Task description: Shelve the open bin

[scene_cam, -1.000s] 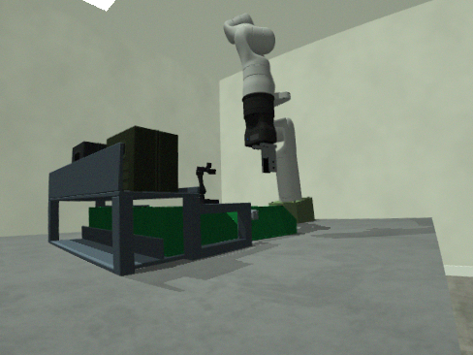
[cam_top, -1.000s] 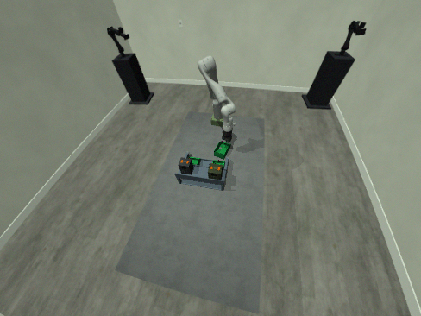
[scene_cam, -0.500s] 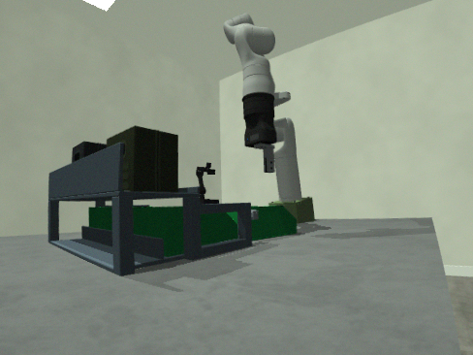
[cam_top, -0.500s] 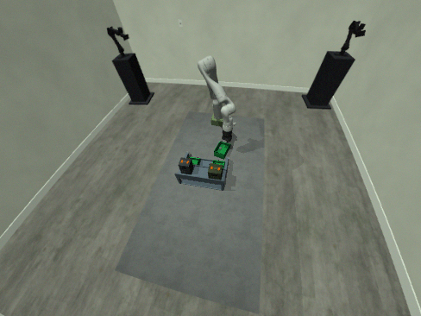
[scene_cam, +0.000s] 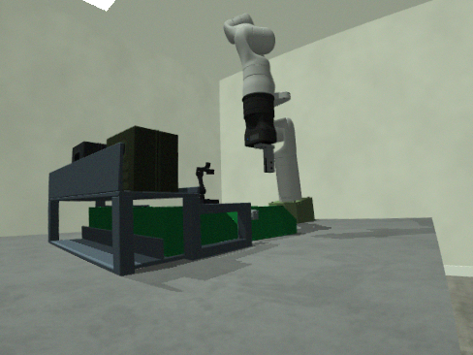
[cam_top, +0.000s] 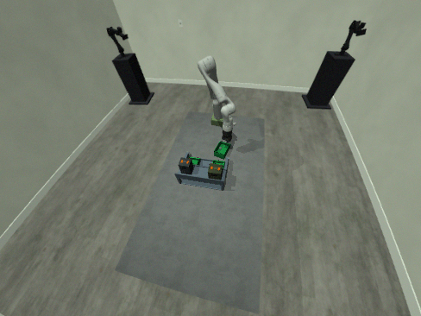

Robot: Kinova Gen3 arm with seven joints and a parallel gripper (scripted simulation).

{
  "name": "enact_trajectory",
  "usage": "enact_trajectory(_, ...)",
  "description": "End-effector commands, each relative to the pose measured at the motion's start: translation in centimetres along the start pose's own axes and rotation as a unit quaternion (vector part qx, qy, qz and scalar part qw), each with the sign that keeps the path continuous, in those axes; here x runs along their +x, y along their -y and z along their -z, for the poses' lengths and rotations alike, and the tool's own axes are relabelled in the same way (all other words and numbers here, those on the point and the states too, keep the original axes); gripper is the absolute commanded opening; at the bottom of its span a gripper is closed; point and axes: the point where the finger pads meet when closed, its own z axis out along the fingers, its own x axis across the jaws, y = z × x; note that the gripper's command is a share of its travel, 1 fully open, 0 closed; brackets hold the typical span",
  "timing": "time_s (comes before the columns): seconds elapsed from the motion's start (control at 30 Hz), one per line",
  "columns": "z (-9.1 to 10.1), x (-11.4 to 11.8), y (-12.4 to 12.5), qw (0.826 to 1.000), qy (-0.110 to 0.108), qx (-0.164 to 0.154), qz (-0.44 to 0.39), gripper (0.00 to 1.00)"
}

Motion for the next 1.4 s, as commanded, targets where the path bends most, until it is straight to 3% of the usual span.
enact_trajectory(0.0, 0.07, 0.03, -0.04, 1.000, 0.000, -0.001, 0.000, 0.00)
enact_trajectory(0.07, 0.07, 0.03, -0.04, 1.000, 0.000, -0.001, 0.000, 0.00)
enact_trajectory(0.1, 0.07, 0.03, -0.04, 1.000, 0.000, -0.001, 0.000, 0.55)
enact_trajectory(1.37, 0.03, 0.03, -0.04, 1.000, 0.000, -0.001, 0.000, 0.55)
